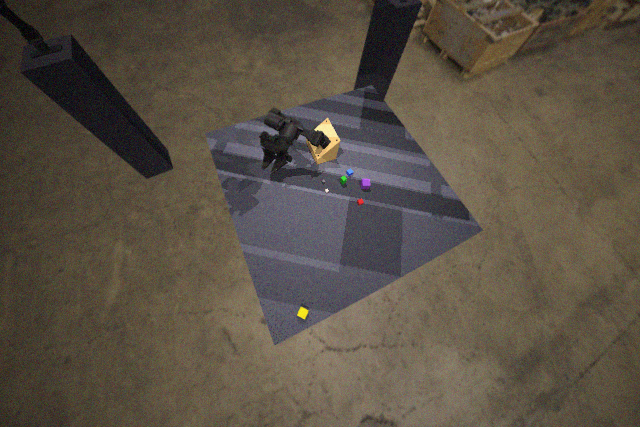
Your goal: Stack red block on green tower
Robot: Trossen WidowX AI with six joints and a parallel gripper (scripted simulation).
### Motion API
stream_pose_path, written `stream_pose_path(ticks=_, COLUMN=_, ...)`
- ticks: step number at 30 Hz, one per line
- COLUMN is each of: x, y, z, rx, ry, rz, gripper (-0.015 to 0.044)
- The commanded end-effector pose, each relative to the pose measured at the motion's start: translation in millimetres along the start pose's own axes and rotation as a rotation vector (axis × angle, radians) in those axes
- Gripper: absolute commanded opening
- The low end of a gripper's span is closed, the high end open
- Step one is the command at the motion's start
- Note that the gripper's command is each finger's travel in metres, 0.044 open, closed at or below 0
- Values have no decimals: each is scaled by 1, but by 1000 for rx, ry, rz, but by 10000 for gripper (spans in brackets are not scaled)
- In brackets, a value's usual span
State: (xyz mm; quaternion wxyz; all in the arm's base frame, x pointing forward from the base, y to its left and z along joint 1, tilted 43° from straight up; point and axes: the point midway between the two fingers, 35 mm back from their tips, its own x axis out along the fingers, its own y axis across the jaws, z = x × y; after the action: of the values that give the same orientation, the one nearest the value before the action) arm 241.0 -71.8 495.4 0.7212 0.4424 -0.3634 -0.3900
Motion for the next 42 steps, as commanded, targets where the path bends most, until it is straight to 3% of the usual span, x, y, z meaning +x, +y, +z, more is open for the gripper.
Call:
stream_pose_path(ticks=1, x=0, y=1, z=-1, rx=-7, ry=2, rz=3, gripper=426)
stream_pose_path(ticks=9, x=6, y=6, z=-87, rx=-333, ry=106, rz=76, gripper=440)
stream_pose_path(ticks=19, x=9, y=-35, z=-209, rx=-772, ry=302, rz=111, gripper=440)
stream_pose_path(ticks=31, x=-3, y=-143, z=-324, rx=-1252, ry=595, rz=52, gripper=440)
stream_pose_path(ticks=42, x=-25, y=-273, z=-371, rx=-1679, ry=893, rz=-106, gripper=440)
